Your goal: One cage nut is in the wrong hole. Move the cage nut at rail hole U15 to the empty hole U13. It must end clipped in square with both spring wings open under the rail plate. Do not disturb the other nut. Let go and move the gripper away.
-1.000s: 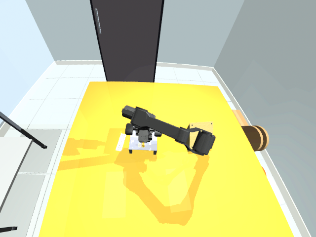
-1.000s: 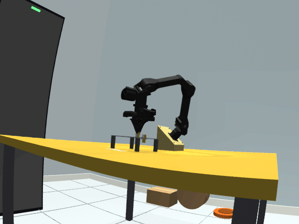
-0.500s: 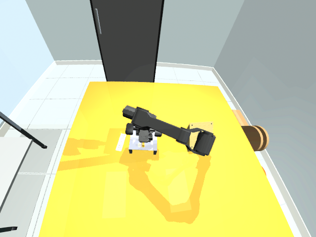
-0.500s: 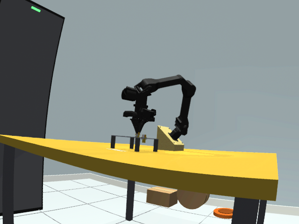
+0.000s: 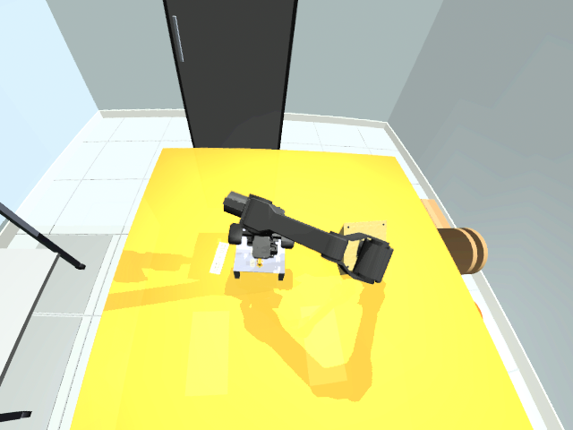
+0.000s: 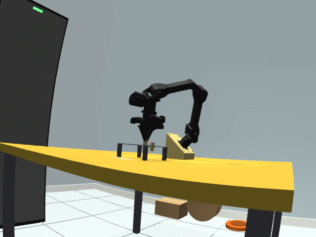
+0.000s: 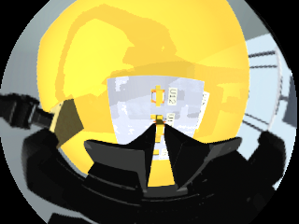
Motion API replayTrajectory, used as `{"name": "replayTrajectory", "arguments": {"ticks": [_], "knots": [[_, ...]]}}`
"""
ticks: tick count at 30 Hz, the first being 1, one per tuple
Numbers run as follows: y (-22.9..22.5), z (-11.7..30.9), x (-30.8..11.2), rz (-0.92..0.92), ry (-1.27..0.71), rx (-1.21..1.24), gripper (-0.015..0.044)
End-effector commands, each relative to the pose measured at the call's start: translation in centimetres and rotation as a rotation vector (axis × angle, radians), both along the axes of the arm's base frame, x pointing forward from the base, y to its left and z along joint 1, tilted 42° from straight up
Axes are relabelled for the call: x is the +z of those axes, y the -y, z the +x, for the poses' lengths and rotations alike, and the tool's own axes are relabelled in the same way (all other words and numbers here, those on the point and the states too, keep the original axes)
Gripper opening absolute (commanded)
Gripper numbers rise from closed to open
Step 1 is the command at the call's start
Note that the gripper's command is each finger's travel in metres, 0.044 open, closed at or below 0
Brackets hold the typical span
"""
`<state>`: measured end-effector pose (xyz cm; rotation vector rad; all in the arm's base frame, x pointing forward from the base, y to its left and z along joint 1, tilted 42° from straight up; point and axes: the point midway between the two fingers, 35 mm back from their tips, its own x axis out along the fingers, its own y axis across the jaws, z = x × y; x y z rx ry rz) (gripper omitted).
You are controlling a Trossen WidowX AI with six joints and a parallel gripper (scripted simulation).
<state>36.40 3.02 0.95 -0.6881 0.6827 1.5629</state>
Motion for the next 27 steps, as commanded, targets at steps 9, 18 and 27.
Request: {"name": "replayTrajectory", "arguments": {"ticks": [9, 18, 27], "knots": [[-0.05, 0.0, 0.14, 0.002, 0.014, -0.015, 0.0029], [-0.07, -0.04, 0.12, 0.003, 0.023, -0.023, 0.0029], [-0.08, -0.07, 0.11, 0.003, 0.029, -0.028, 0.0029]]}}
